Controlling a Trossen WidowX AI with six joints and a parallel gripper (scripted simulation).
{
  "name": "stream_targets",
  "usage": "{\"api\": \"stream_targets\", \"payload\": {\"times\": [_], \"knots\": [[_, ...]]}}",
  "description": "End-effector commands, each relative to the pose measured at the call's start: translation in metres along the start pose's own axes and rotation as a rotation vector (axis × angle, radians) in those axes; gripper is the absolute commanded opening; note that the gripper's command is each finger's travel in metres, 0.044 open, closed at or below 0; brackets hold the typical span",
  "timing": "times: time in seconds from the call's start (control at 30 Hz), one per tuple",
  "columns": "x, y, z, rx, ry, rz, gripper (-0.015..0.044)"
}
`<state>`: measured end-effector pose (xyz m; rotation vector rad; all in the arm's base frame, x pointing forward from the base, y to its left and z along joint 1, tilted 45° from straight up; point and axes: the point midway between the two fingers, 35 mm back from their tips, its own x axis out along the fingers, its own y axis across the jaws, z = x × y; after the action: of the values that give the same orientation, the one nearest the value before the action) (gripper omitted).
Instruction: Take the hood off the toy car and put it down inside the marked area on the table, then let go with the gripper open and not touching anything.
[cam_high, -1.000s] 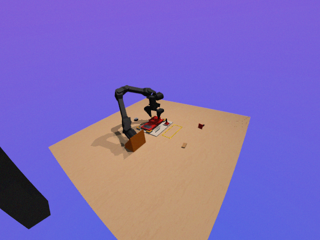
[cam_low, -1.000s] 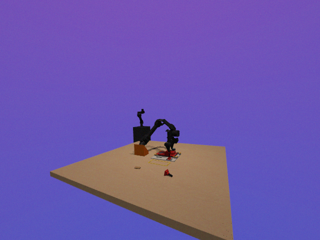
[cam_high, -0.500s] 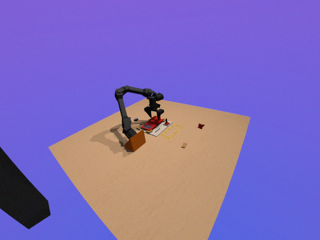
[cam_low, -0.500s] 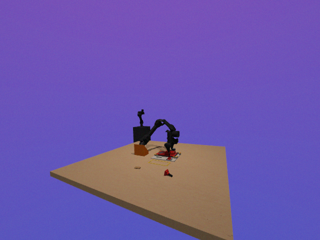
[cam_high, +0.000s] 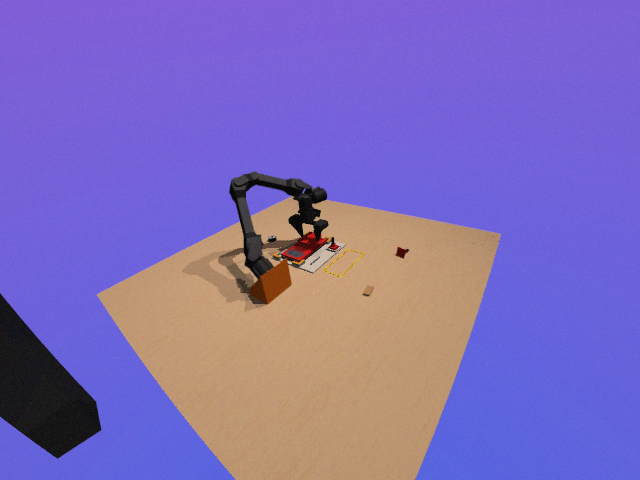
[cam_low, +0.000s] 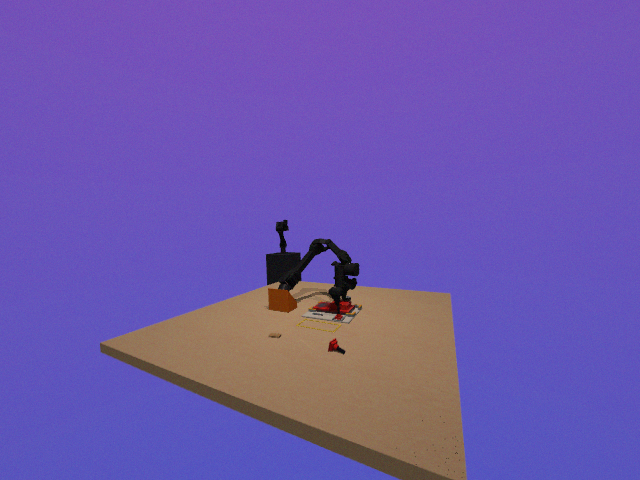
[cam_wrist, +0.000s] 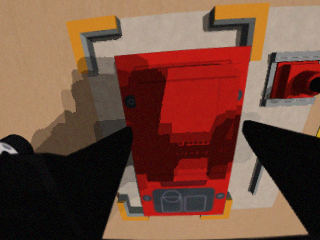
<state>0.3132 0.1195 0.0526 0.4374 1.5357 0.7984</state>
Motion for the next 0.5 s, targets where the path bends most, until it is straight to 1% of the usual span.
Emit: {"api": "stream_targets", "payload": {"times": [0.0,0.4,0.47], "knots": [[0.0037,0.0011,-0.0006,0.002,0.003,0.005,0.0440],[0.0095,0.0013,-0.0007,0.001,0.003,0.005,0.0440],[0.0063,0.0001,-0.0001,0.000,0.000,0.000,0.0387]]}}
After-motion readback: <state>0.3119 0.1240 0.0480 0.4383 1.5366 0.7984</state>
